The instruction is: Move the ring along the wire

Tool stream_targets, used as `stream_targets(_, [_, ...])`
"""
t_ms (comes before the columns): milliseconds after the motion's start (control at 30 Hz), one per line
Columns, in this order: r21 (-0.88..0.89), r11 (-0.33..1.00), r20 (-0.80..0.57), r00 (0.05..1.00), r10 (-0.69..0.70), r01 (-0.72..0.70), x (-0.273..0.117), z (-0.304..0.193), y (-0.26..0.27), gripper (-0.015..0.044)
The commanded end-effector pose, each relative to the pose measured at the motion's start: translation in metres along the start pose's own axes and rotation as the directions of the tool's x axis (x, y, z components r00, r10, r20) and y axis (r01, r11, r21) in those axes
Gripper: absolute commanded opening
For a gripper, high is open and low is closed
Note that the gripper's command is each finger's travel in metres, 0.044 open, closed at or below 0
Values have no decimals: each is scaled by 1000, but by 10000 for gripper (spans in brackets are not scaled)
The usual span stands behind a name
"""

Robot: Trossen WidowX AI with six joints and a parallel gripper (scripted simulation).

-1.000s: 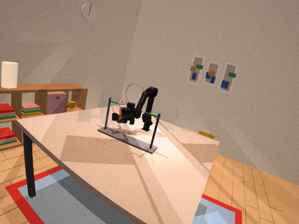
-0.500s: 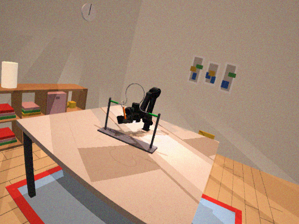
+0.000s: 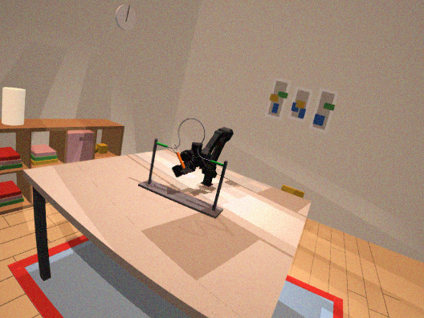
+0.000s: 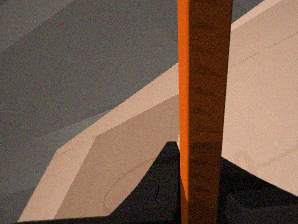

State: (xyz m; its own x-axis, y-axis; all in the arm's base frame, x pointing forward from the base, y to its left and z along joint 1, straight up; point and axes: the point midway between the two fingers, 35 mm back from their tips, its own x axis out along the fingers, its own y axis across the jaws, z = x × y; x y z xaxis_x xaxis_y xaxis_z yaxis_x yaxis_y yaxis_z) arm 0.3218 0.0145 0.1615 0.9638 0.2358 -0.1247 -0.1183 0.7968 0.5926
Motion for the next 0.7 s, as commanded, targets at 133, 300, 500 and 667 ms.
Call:
stream_targets(133, [148, 988, -97, 994, 50, -36, -13, 3, 27, -150])
stream_targets(300, [248, 967, -159, 983, 94, -52, -22, 6, 43, -150])
stream_targets(500, [376, 923, -229, 958, 170, -74, -35, 14, 62, -150])
stream_targets(667, [478, 874, -275, 929, 247, -91, -46, 23, 77, -150])
